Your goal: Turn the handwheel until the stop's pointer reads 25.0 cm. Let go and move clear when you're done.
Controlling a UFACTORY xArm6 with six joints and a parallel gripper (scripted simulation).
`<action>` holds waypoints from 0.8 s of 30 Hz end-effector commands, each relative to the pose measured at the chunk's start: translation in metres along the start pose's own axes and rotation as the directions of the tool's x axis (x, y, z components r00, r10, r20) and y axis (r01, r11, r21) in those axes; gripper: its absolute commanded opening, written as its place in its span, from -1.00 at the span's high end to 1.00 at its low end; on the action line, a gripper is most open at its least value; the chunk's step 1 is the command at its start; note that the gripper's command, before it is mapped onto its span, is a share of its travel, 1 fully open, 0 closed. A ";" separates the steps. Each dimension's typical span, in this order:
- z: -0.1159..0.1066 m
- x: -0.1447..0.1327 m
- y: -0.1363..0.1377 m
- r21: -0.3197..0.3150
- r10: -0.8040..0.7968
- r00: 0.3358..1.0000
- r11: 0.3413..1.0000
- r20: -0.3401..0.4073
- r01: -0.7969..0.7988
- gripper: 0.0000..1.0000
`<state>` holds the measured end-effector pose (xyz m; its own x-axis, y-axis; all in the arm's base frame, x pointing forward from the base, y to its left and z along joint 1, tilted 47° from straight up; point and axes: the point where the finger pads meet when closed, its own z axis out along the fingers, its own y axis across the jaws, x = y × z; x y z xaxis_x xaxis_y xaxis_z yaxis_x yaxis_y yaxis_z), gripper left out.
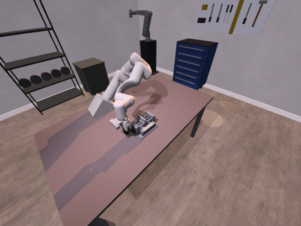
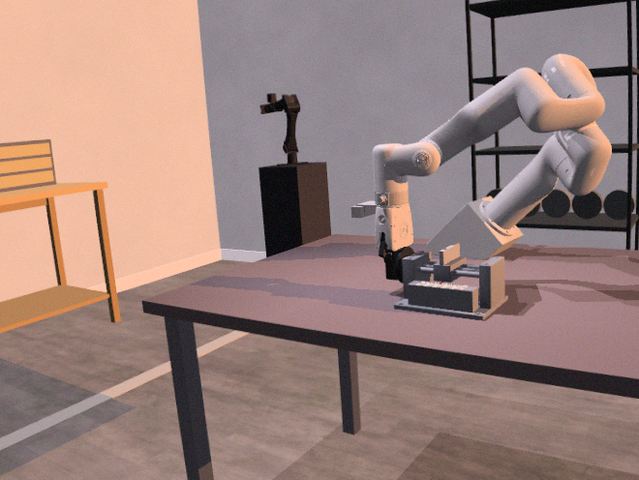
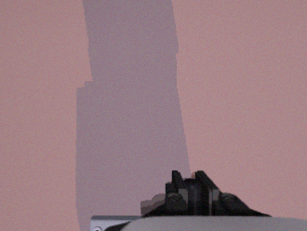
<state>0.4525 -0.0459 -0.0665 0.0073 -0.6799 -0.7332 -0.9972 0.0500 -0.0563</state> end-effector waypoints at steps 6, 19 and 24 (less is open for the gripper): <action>0.006 0.000 -0.010 0.002 0.000 1.000 1.000 -0.001 0.000 0.88; 0.007 0.000 -0.022 0.002 0.000 1.000 1.000 -0.001 0.000 0.88; 0.007 0.000 -0.026 0.002 0.000 1.000 1.000 -0.001 0.000 0.88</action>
<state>0.4740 -0.0405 -0.0713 0.0064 -0.6790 -0.7341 -0.9973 0.0490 -0.0540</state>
